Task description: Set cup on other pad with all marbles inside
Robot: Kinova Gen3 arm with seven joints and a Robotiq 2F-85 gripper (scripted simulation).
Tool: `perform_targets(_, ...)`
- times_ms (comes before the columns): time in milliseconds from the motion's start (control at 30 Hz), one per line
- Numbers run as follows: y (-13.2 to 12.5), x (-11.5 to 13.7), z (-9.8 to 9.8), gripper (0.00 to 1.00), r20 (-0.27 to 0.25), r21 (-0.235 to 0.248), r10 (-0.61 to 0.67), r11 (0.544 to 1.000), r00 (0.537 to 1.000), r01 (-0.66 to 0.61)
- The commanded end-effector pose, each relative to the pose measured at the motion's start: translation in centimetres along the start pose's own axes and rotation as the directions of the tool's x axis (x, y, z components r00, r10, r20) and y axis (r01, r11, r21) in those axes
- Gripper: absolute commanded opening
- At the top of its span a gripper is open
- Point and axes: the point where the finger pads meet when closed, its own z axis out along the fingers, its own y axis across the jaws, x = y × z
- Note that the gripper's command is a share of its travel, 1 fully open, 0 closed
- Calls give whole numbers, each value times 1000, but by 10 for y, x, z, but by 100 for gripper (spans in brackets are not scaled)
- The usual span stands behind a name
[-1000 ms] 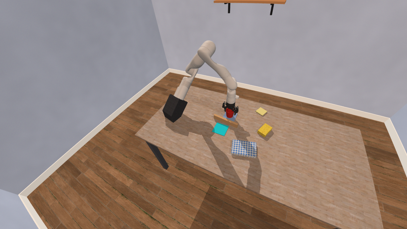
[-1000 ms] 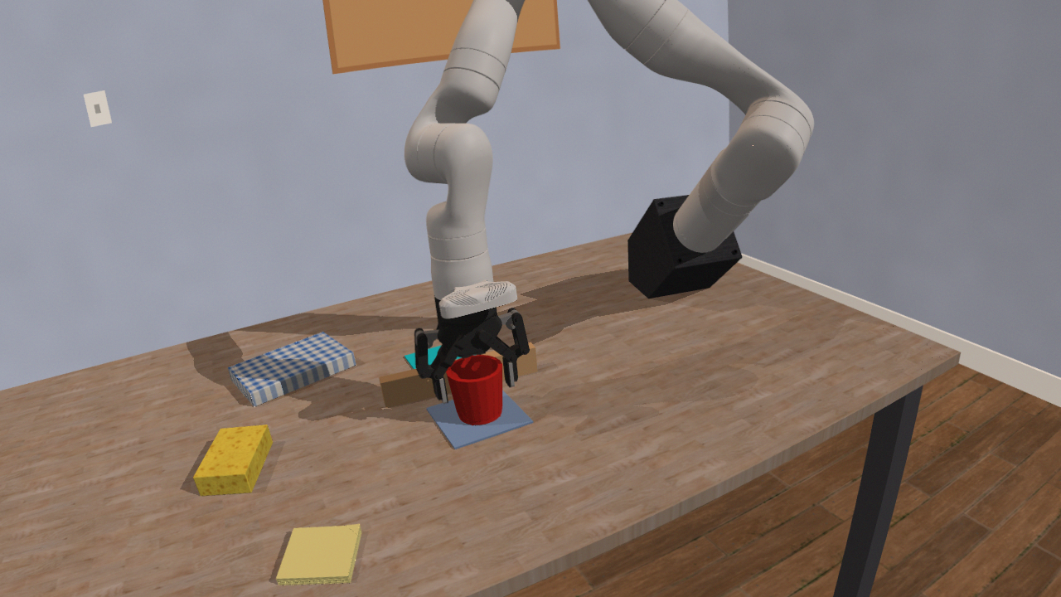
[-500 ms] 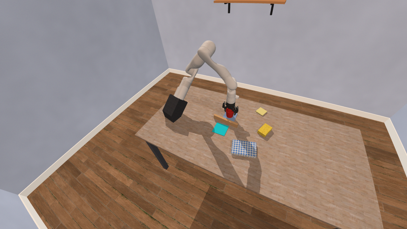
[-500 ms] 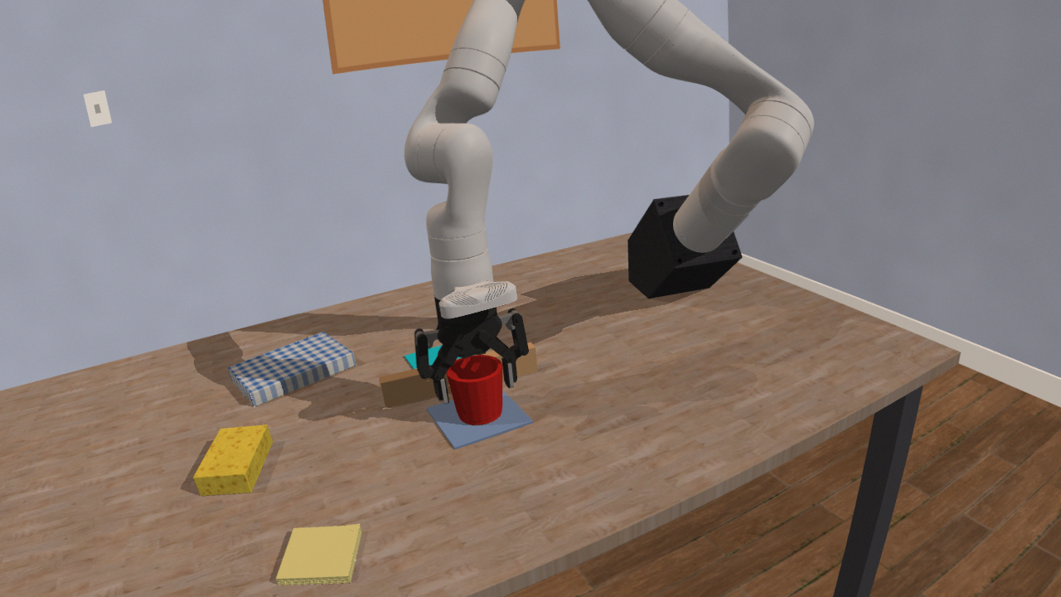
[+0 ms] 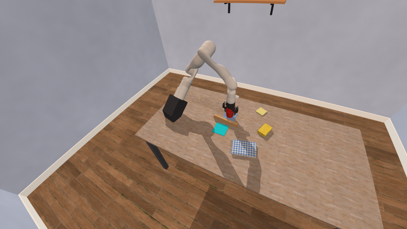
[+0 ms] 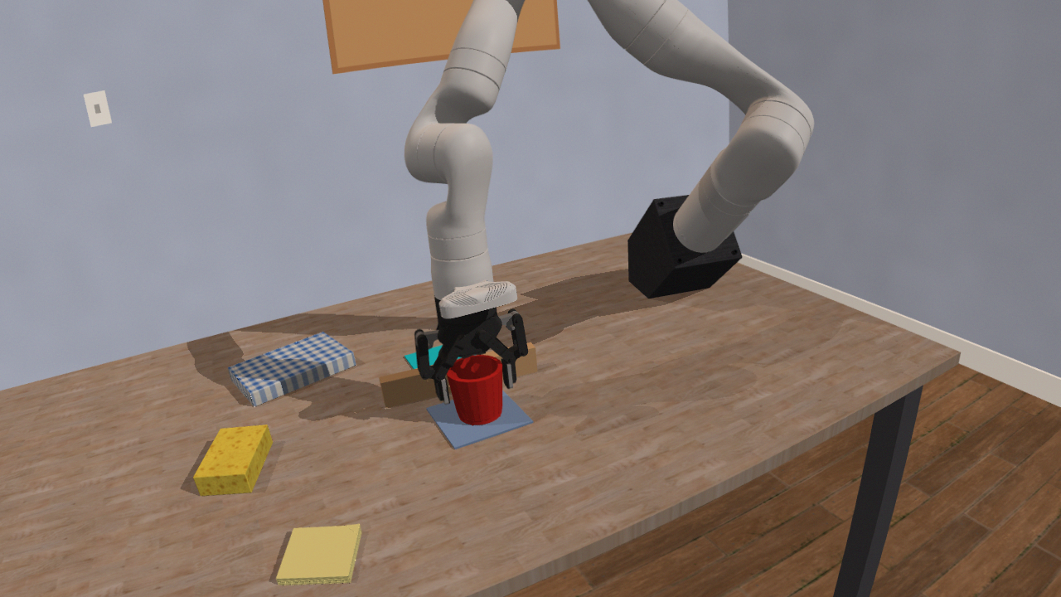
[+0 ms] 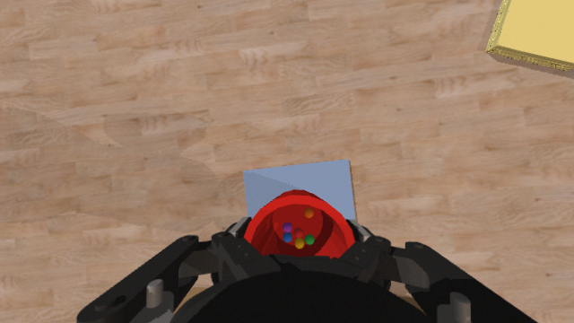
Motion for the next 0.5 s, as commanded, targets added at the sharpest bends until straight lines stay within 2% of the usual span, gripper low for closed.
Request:
perform_targets(0,1,0,-1,93,0,-2,0,1000,1000,0)
perform_targets(467,1,0,-1,90,0,-2,0,1000,1000,0)
